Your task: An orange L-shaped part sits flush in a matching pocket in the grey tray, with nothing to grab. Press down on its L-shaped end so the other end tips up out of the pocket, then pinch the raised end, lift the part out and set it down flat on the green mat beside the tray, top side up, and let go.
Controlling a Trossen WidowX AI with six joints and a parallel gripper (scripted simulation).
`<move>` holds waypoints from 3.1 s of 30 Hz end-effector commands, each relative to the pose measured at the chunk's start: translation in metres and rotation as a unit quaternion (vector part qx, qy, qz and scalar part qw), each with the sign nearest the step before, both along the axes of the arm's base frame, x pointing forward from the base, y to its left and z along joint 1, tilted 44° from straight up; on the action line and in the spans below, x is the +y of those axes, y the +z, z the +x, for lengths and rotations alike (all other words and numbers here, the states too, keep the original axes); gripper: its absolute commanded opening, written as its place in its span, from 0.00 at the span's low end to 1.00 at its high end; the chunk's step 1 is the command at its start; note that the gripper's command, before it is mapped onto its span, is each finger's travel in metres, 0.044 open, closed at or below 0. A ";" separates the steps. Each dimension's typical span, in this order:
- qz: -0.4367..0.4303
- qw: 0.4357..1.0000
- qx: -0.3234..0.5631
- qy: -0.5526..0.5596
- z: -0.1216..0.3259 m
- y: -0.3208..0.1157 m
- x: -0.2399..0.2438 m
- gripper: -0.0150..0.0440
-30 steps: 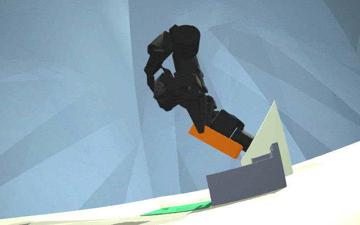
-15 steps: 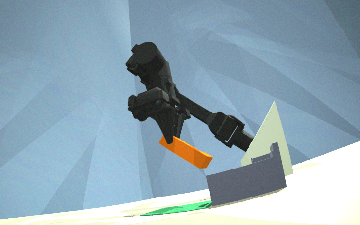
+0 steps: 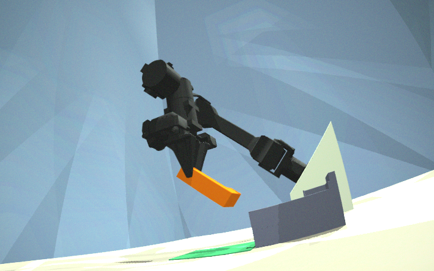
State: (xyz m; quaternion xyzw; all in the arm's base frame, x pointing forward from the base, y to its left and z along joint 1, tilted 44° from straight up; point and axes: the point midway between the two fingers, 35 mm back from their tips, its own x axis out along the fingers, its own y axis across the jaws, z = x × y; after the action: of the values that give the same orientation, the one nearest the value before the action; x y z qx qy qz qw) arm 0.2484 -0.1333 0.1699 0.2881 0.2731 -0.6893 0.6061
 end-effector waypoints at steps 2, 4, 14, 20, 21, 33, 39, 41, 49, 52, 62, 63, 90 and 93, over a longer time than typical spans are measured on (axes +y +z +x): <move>-0.002 1.000 0.001 0.000 -0.002 -0.004 -0.005 0.25; -0.002 1.000 0.001 0.000 -0.002 -0.006 -0.008 0.25; -0.002 1.000 0.001 0.000 -0.003 -0.017 -0.018 0.25; -0.002 1.000 0.001 0.000 -0.004 -0.024 -0.024 0.25; -0.002 1.000 0.001 0.000 -0.004 -0.025 -0.025 0.25; -0.003 1.000 0.001 0.000 -0.006 -0.038 -0.038 0.25; -0.003 1.000 0.001 0.000 -0.007 -0.045 -0.044 0.25; -0.003 1.000 0.001 0.000 -0.008 -0.047 -0.047 0.25; -0.004 1.000 0.001 0.000 -0.009 -0.055 -0.054 0.25; -0.004 1.000 0.001 0.000 -0.009 -0.055 -0.055 0.25; -0.004 1.000 0.001 0.000 -0.009 -0.055 -0.055 0.25; -0.004 1.000 0.001 0.000 -0.009 -0.055 -0.055 0.25; -0.001 1.000 0.001 0.000 0.000 0.002 0.001 0.93; -0.001 1.000 0.002 0.000 0.000 0.008 0.007 0.93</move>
State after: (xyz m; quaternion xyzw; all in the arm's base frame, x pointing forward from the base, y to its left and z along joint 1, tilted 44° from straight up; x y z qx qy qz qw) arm 0.2486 -0.1377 0.1639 0.2867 0.2769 -0.6888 0.6056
